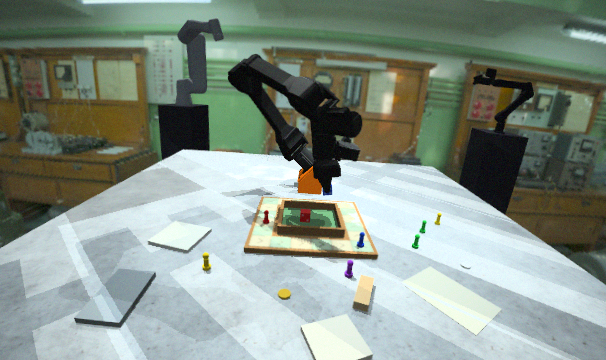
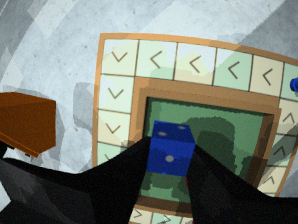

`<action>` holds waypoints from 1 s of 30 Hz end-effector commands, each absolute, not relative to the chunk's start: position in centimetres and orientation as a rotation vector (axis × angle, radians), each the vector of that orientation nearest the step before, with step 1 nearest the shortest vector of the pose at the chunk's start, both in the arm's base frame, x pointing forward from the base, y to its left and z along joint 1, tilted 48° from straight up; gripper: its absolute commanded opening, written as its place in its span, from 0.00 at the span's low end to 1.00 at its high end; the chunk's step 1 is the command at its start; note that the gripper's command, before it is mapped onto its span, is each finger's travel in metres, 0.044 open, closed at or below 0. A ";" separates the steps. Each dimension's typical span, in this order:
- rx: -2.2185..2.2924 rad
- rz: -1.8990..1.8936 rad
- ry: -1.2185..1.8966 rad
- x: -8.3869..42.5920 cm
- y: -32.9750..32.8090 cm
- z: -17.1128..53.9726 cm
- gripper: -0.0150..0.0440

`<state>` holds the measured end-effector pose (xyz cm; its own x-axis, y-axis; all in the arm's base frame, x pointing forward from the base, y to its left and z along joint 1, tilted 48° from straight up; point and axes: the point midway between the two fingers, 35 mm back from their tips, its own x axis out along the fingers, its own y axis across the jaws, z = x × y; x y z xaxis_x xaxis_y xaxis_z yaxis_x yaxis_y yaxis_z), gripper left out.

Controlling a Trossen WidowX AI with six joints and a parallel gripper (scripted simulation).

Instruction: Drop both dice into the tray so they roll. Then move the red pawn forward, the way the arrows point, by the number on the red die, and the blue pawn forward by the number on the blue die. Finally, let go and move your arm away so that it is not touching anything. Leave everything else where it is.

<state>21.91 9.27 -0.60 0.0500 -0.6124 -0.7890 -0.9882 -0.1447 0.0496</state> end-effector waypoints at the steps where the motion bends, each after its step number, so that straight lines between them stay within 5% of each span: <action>1: -1.717 1.024 1.567 21.7 9.1 -0.7 0.25; 20: -1.332 1.367 1.097 21.5 8.7 -1.2 0.25; 30: -1.330 1.368 1.091 22.6 9.3 3.0 0.25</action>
